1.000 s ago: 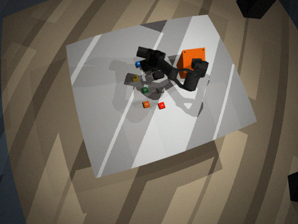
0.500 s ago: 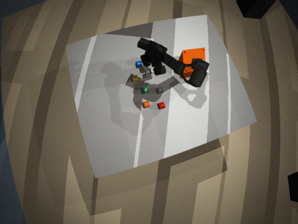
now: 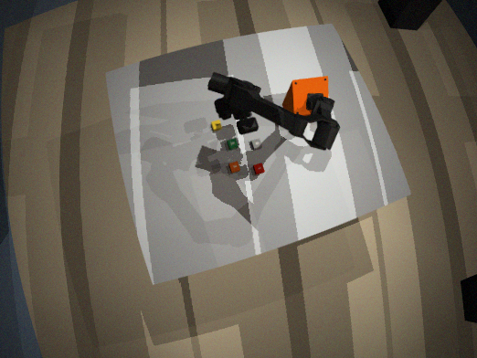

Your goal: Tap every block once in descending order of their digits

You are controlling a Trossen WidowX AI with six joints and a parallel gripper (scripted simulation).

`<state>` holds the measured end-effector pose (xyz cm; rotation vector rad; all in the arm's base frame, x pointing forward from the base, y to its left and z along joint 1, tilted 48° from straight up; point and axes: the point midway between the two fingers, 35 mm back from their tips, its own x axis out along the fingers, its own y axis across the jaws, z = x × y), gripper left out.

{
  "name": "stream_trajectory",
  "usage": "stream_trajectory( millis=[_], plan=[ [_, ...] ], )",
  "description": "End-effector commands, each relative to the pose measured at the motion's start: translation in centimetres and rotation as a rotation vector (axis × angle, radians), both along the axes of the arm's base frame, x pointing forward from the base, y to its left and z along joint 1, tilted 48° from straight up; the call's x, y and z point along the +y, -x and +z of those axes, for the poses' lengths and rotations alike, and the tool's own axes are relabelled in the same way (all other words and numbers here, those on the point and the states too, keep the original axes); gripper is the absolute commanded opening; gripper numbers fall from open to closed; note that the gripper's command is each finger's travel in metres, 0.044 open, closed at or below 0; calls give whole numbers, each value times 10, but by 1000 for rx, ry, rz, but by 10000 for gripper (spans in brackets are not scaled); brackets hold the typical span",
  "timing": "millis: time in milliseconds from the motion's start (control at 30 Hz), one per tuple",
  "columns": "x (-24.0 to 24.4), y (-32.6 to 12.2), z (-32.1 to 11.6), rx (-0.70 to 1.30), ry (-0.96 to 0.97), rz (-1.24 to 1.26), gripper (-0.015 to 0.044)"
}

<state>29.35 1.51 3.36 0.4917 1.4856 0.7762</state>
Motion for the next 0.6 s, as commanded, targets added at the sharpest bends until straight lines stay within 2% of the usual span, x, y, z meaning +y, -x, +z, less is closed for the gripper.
stream_trajectory(
  millis=[0, 233, 400, 567],
  plan=[
    [38, -18, 37, -4, -17, 7, 20],
    [41, -19, 36, -4, -17, 7, 20],
    [91, -14, -10, -5, -18, 7, 20],
    [99, -11, -17, -4, -21, 7, 20]
  ],
)
